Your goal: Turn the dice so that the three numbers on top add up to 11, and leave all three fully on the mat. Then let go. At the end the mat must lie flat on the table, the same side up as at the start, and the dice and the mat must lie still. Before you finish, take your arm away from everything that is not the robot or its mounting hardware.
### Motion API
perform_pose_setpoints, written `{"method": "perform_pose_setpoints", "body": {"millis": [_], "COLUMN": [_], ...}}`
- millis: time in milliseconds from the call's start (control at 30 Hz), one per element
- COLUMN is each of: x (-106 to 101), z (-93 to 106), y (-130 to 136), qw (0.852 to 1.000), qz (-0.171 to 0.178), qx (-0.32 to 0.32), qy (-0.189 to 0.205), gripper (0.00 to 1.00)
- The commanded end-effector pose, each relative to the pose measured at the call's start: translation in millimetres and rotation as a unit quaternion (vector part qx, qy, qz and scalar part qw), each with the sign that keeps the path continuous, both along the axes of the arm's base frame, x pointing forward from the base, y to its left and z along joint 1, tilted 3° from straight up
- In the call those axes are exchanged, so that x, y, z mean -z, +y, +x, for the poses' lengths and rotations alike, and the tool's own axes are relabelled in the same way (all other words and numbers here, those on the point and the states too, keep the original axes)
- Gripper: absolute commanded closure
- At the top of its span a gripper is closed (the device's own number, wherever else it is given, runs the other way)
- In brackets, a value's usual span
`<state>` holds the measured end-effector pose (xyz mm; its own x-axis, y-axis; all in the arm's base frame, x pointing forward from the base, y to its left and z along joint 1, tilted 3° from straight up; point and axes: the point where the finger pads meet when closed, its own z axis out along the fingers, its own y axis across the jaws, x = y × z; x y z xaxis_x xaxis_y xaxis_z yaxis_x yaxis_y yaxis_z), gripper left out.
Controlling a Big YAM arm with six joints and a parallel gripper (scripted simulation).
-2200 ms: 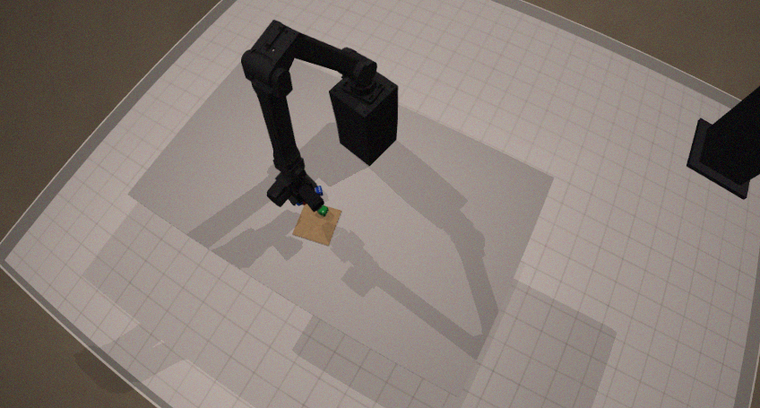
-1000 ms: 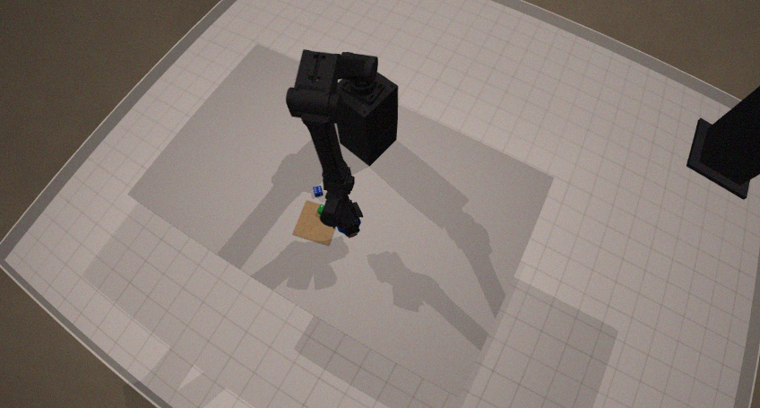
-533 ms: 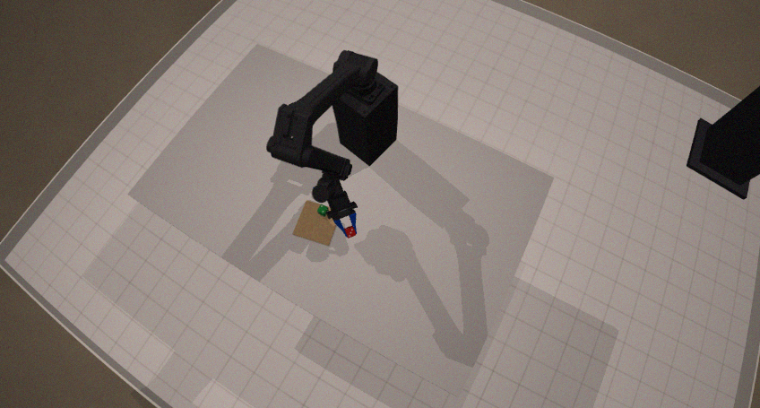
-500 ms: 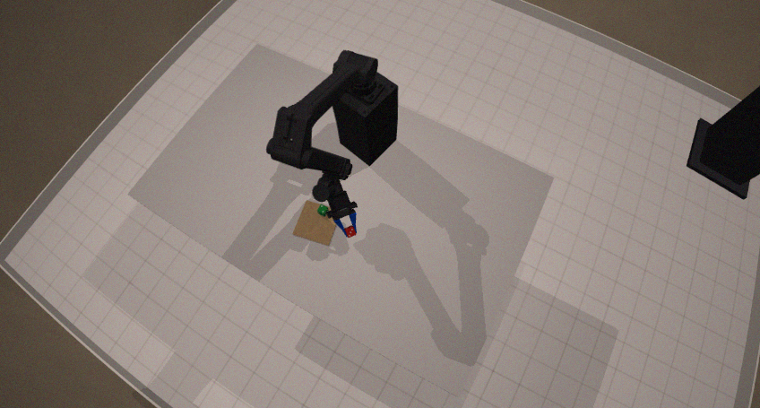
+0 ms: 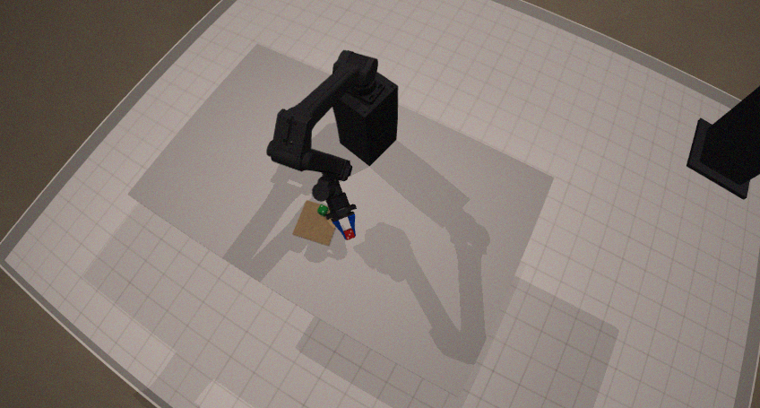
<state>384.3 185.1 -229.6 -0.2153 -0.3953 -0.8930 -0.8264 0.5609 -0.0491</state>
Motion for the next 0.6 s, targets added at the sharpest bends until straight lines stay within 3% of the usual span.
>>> {"method": "perform_pose_setpoints", "body": {"millis": [0, 167, 567], "x": [4, 12, 52], "z": [-1.9, -1.4, 1.3], "y": [1, 1, -2], "qw": [1.000, 1.000, 1.000], "qz": [0.004, 0.004, 0.003], "qx": [-0.001, -0.001, 0.001], "qy": [-0.004, -0.005, -0.006], "gripper": [0.74, 0.74, 0.74]}}
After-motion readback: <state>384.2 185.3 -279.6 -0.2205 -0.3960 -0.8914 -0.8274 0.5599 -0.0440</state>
